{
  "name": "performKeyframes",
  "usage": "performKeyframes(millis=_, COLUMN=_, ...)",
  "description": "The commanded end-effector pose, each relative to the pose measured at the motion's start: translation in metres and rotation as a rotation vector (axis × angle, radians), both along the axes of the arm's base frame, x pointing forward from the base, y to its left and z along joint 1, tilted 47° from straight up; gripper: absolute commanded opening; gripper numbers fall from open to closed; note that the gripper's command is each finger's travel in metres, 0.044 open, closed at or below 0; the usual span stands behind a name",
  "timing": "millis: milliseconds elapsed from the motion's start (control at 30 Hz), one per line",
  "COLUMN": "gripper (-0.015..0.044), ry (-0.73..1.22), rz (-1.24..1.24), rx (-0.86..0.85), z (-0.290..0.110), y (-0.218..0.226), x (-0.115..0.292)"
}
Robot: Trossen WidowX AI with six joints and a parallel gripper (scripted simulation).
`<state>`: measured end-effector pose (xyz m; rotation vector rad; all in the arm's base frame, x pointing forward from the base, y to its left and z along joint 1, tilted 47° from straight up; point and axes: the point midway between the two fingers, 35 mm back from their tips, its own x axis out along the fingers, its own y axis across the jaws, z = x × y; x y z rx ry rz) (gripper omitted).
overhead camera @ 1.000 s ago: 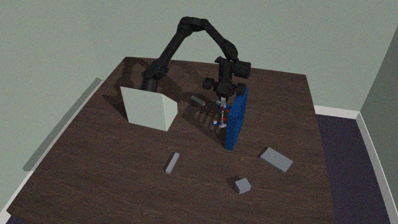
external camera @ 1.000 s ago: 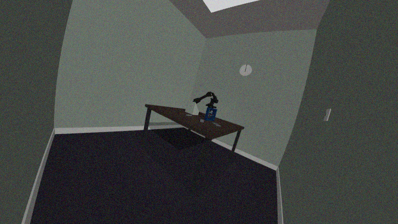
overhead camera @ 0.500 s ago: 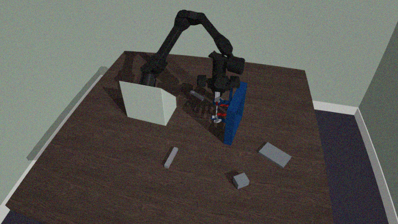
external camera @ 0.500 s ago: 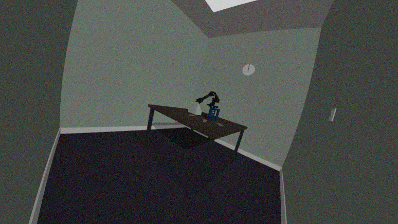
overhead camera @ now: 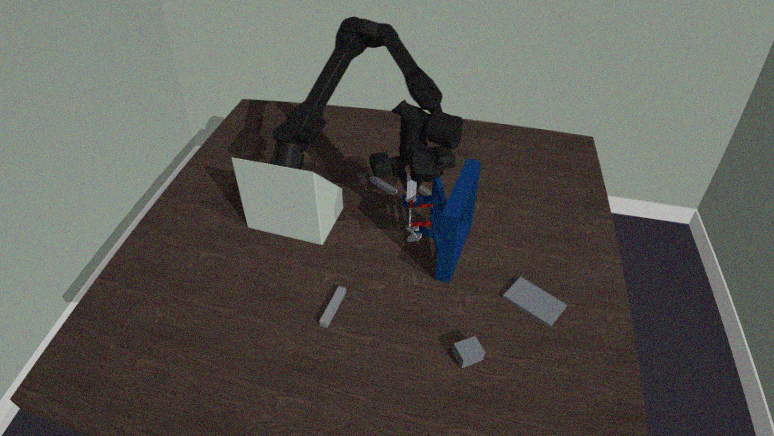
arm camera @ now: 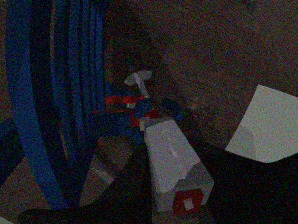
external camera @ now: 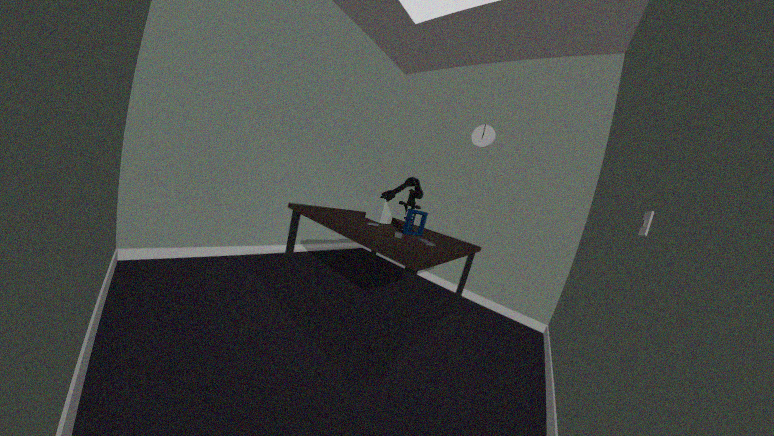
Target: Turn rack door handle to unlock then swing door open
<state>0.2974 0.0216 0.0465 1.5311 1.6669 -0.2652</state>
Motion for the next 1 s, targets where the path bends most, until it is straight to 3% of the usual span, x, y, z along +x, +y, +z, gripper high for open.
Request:
performKeyframes(millis=0, gripper=0.0009, ry=-0.059, rz=0.048, rx=-0.012, z=-0.004, y=-0.003, x=-0.005)
performKeyframes(millis=967, gripper=0.0009, ry=-0.354, rz=0.331, rx=-0.054, z=-0.039, y=-0.032, x=-0.04)
